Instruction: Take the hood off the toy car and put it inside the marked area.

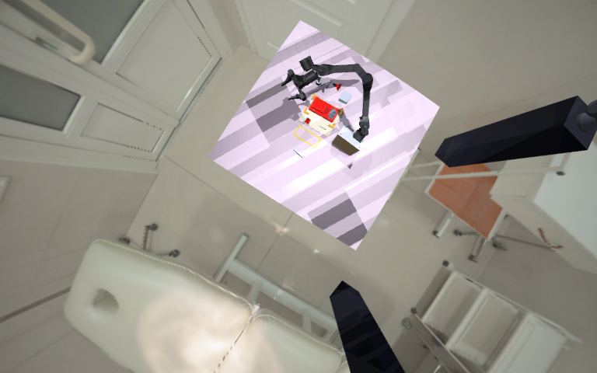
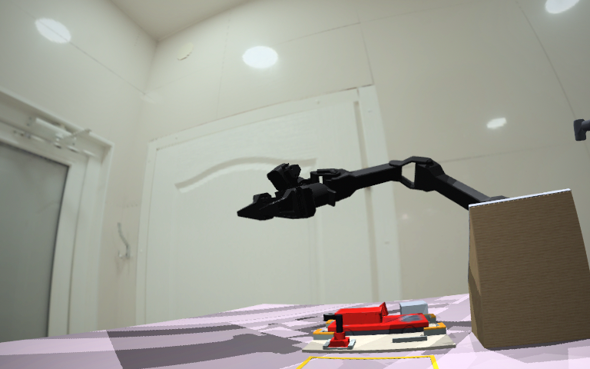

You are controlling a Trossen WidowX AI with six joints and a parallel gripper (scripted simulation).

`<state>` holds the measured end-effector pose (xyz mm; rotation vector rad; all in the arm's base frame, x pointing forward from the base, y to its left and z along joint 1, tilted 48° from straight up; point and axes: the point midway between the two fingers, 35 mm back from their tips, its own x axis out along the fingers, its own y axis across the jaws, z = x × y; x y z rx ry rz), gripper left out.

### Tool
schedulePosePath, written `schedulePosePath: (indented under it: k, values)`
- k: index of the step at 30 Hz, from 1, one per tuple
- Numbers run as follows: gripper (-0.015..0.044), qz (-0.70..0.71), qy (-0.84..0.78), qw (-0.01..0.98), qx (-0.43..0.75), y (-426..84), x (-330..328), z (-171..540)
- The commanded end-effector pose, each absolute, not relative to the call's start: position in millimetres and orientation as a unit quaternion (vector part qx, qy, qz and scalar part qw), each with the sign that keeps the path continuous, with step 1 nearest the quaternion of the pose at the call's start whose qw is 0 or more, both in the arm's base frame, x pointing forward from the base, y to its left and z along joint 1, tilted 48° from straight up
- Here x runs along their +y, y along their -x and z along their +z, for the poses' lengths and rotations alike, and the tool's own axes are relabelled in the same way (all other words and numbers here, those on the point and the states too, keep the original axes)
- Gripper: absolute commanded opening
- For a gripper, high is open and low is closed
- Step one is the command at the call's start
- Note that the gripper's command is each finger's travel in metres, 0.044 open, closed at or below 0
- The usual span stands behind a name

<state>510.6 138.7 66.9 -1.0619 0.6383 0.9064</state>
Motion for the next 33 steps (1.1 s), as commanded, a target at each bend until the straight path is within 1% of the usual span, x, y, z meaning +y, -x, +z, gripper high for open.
schedulePosePath:
  k: [1,7,12,17,23,33]
  values:
    - [0.0440,0.332,0.427,0.730,0.418,-486,106,47]
    - [0.0440,0.191,0.368,0.723,0.553,-448,62,34]
    - [0.0440,0.056,0.333,0.702,0.627,-415,26,34]
    - [0.0440,-0.084,0.317,0.673,0.663,-382,-7,43]
    - [0.0440,-0.239,0.319,0.640,0.656,-348,-41,64]
    - [0.0440,-0.254,0.321,0.637,0.653,-348,-44,66]
